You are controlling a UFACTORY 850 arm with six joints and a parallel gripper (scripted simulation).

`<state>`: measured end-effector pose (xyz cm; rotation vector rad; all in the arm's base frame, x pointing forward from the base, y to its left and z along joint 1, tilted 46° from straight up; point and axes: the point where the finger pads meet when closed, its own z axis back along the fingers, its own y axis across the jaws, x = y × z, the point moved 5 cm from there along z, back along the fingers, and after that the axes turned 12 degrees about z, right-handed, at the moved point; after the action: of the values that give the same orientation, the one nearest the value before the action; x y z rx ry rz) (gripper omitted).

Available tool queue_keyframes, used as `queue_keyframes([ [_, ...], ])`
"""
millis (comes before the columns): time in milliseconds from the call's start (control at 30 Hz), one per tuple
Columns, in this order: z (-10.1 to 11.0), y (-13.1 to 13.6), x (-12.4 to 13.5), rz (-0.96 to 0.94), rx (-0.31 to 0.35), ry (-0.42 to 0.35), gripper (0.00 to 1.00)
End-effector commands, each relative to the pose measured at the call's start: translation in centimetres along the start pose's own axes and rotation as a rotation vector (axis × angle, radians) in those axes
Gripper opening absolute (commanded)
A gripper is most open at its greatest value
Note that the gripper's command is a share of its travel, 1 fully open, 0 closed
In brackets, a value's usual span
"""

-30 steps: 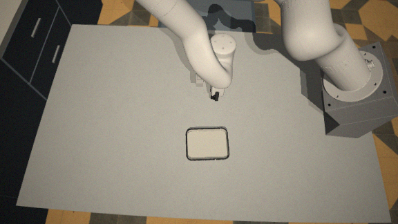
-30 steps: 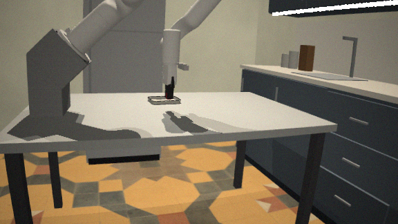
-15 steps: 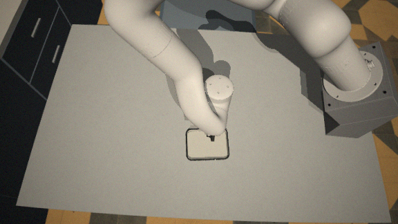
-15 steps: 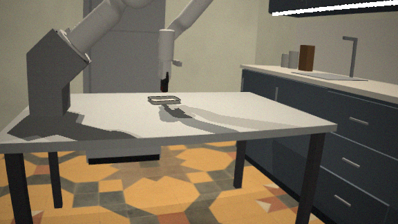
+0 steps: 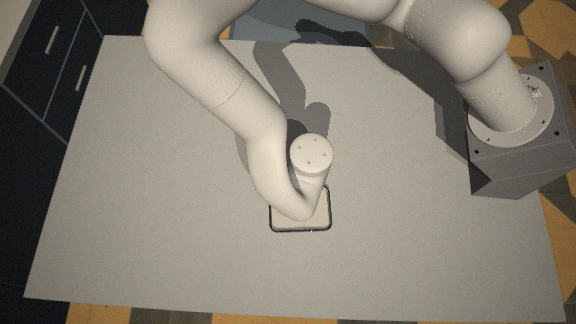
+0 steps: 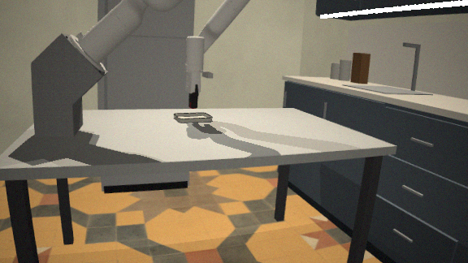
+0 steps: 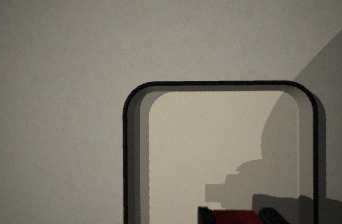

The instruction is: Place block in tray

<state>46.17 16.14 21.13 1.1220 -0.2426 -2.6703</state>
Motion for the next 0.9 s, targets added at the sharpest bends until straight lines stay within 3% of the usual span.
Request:
queue_keyframes([
  [0,0.0,0.0,-0.1,0.000,0.002,0.000,0.00],
  [533,-0.1,0.0,-0.1,0.000,0.002,0.000,0.00],
  [867,-1.6,-0.1,-0.1,0.000,0.002,0.000,0.00],
])
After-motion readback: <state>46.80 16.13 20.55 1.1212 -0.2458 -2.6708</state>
